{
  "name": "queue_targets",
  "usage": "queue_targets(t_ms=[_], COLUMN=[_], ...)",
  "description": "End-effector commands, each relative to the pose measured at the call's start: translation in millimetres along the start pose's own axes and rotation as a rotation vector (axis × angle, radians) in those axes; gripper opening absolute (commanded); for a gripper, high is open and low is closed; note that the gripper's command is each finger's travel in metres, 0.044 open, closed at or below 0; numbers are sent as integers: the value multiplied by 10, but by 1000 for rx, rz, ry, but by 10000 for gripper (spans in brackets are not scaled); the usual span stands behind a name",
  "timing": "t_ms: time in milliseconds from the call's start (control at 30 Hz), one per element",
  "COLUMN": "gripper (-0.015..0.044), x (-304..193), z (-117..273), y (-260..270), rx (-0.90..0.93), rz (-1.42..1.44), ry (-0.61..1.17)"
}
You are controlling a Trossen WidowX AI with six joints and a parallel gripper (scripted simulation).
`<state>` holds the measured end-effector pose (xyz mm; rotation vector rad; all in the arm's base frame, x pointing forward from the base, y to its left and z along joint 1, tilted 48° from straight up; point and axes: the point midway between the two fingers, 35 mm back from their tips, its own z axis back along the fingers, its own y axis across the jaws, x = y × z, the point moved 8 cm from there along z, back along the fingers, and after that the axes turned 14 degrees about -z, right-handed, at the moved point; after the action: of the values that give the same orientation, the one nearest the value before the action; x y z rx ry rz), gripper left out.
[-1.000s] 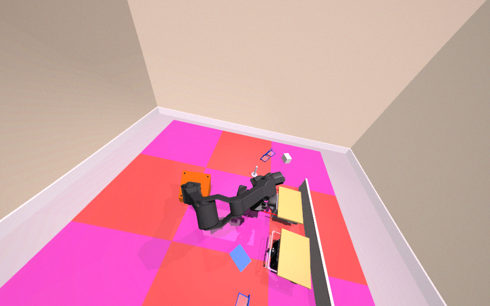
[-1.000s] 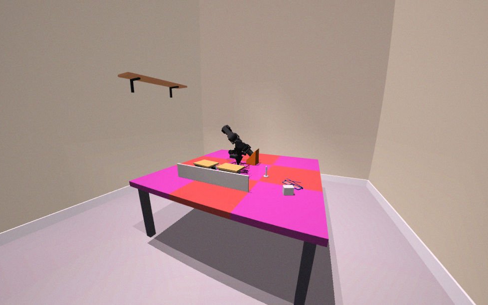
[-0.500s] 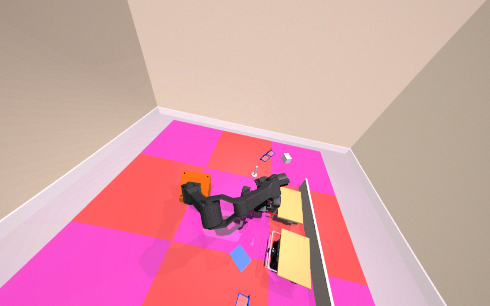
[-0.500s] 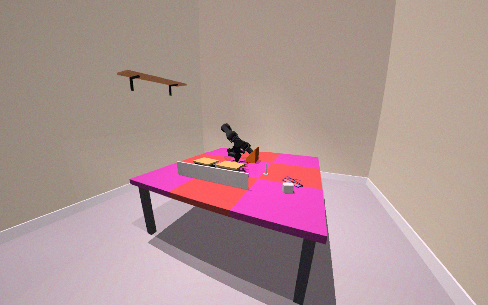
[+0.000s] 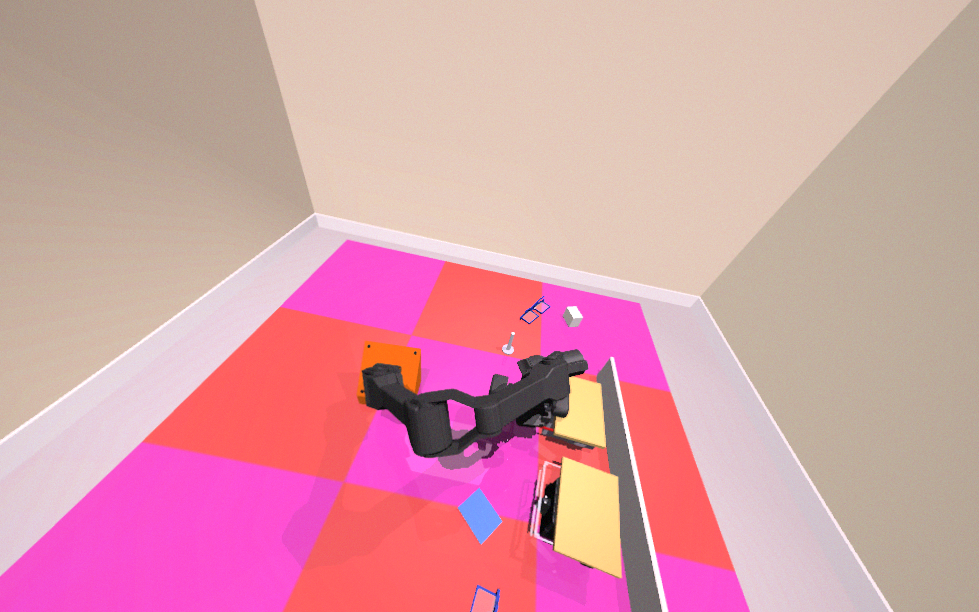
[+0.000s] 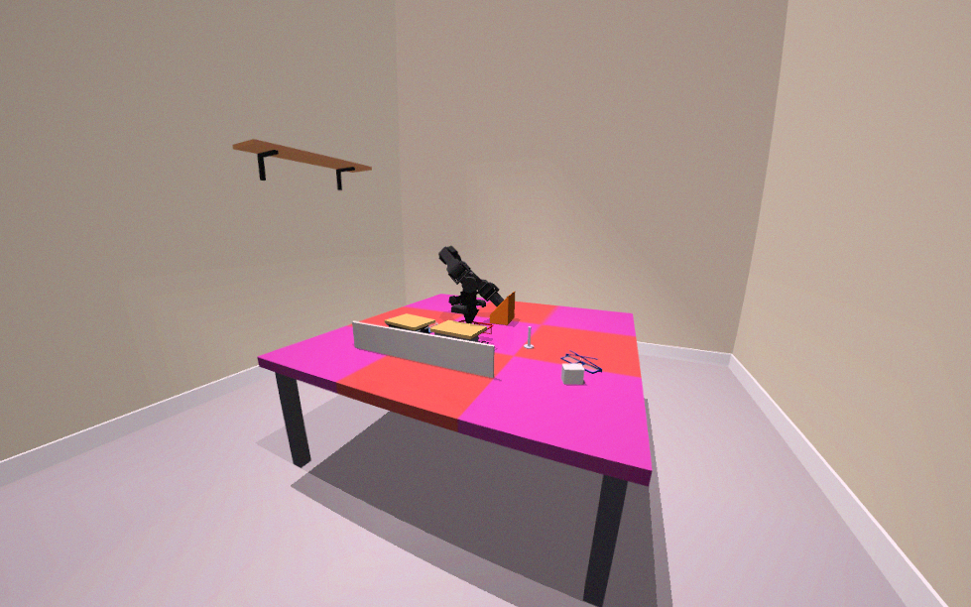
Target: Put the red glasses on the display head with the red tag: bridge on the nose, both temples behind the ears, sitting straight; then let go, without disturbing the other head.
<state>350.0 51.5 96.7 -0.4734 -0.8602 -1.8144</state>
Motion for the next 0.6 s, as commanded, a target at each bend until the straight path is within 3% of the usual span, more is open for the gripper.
queue_targets(t_ms=[0,567], gripper=[0,0], x=[-10,-60], z=[4,-21], y=[77,288], rx=[5,6], rz=[2,1], ry=[-2,-2])
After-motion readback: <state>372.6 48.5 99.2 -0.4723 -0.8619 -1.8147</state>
